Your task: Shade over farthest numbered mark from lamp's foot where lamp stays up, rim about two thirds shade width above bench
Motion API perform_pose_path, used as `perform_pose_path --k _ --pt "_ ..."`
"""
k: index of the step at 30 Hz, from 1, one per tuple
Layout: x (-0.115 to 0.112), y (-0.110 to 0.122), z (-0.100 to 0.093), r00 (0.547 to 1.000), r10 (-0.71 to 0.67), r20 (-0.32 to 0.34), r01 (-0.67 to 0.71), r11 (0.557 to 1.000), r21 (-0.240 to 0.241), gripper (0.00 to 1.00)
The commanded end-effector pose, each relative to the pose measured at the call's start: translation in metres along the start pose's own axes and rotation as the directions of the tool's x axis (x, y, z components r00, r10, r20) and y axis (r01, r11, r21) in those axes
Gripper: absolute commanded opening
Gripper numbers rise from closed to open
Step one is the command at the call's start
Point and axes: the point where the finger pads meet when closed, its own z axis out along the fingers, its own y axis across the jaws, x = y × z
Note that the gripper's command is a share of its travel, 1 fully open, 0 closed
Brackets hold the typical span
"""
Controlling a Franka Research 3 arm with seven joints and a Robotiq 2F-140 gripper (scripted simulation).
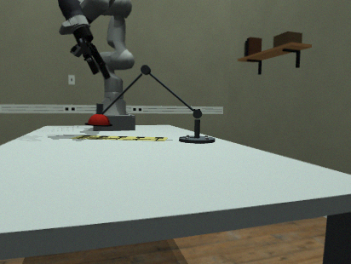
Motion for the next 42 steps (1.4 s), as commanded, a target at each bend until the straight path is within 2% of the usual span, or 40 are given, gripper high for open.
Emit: perform_pose_path --k 1,42 --pt "0.0003 -0.0002 0.0017 1.000 0.001 -0.001 -0.001 1.000 0.001 1.00" --pt "-0.0002 -0.0001 0.0017 1.000 0.003 -0.010 -0.003 1.000 0.001 1.00"
